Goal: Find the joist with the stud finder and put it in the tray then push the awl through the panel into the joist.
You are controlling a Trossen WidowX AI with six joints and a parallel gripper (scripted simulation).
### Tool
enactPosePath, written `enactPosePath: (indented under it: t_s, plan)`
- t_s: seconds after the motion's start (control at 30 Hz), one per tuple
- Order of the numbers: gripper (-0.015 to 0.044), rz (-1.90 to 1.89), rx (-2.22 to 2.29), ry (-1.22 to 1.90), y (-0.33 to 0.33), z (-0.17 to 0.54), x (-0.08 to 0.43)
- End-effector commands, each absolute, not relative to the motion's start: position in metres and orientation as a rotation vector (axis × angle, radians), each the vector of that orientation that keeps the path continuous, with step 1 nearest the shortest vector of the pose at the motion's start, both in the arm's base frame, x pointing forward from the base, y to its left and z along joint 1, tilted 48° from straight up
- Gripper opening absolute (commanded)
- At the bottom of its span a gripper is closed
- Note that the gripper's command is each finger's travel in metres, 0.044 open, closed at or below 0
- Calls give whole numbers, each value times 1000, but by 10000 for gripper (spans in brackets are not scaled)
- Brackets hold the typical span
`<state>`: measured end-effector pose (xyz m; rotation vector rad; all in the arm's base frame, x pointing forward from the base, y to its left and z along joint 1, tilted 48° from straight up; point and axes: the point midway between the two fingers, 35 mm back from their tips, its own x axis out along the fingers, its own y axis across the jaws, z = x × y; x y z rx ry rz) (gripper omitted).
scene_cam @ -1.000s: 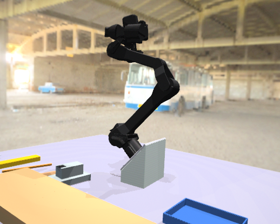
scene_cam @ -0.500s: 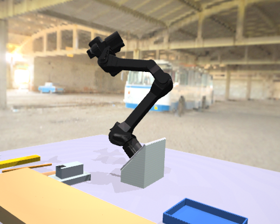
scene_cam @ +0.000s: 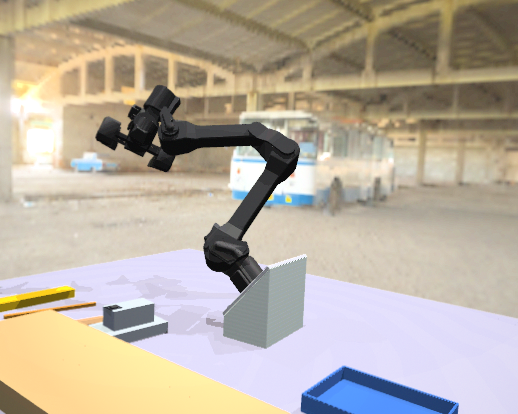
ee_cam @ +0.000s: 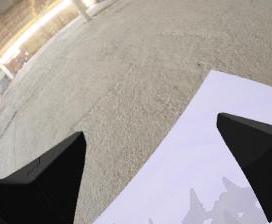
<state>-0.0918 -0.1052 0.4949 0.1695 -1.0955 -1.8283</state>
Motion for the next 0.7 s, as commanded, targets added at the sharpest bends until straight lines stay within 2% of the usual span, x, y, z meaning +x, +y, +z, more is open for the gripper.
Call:
enactPosePath:
  t_s: [0.0, 0.33, 0.67]
  plan:
    - [440, -1755, 156, -789, -151, 473, -33]
    - [440, -1506, 75, -163, -192, 389, 98]
    - [440, -1150, -130, 458, -157, 265, 192]
